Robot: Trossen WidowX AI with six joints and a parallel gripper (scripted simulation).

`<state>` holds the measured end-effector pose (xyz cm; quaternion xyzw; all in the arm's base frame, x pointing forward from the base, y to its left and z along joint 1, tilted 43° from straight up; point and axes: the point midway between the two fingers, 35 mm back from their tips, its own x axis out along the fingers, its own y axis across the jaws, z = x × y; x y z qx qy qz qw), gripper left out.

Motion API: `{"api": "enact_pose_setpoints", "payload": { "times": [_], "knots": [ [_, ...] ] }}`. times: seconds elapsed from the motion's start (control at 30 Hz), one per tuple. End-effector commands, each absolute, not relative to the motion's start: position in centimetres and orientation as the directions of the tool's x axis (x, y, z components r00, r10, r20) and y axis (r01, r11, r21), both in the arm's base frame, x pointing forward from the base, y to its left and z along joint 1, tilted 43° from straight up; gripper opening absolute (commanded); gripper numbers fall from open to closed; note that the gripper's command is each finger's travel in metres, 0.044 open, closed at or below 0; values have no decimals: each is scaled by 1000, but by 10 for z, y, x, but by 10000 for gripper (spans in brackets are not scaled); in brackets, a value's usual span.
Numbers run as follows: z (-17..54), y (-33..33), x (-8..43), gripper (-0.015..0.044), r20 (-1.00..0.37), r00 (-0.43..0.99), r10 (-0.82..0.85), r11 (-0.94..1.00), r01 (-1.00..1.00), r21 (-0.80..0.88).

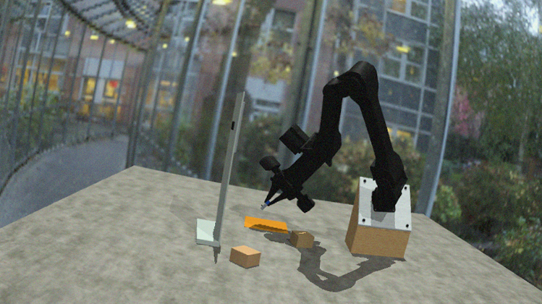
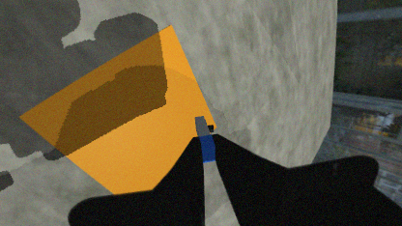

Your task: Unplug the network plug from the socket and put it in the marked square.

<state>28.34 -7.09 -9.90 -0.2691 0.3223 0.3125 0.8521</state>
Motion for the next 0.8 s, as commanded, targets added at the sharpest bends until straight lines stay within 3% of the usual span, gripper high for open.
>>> {"api": "enact_pose_setpoints", "payload": {
  "times": [0.0,0.77],
  "knots": [
    [-105,-67,282,0,-723,592,357,664,-705,-249],
    [-123,-48,282,0,-721,593,358,665,-704,-249]
  ]
}}
